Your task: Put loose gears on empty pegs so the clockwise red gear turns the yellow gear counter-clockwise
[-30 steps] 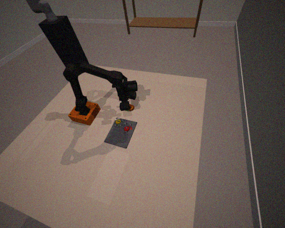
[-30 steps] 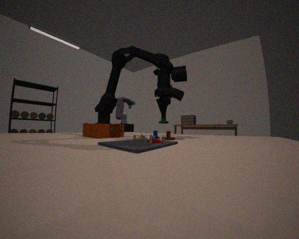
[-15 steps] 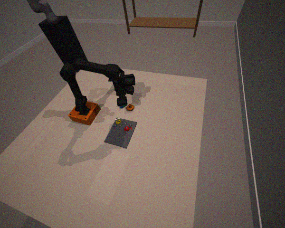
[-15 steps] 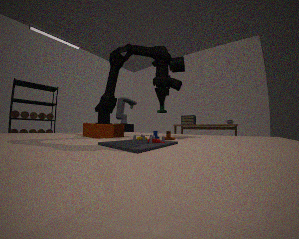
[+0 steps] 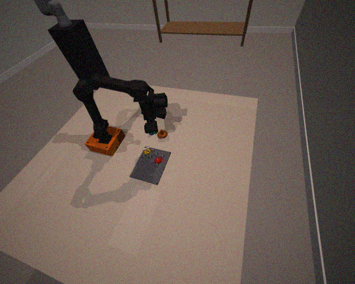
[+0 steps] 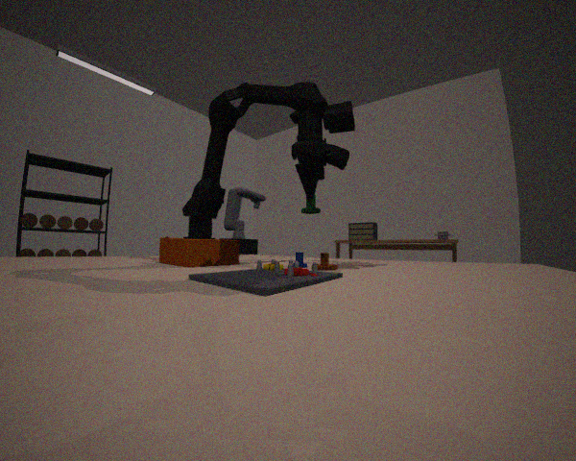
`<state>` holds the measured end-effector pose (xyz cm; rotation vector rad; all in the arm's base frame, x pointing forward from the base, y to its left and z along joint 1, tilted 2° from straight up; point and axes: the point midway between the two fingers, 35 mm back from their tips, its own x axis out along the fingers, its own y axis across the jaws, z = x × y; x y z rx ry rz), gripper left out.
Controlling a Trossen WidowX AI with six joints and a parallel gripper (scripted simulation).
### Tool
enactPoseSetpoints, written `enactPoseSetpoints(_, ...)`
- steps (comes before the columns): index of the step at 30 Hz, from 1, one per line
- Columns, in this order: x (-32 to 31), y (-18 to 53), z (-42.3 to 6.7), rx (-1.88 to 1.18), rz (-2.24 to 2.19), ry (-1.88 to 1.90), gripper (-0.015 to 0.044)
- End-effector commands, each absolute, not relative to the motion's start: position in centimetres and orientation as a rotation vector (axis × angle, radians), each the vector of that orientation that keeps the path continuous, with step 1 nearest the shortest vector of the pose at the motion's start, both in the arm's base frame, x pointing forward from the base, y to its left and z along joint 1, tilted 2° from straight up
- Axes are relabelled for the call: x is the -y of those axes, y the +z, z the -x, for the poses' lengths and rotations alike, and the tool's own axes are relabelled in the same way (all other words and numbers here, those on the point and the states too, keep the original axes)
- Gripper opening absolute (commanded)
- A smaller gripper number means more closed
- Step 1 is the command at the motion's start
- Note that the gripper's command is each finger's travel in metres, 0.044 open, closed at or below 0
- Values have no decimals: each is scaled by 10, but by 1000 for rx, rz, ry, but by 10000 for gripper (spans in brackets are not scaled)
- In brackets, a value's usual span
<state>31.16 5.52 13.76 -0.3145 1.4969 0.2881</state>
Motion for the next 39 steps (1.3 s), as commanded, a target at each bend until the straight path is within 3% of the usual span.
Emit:
enactPoseSetpoints(1, -48, 130, -315, -1499, 316, 289, 0)
enactPoseSetpoints(39, 27, 68, -326, -1500, 321, 284, 0)
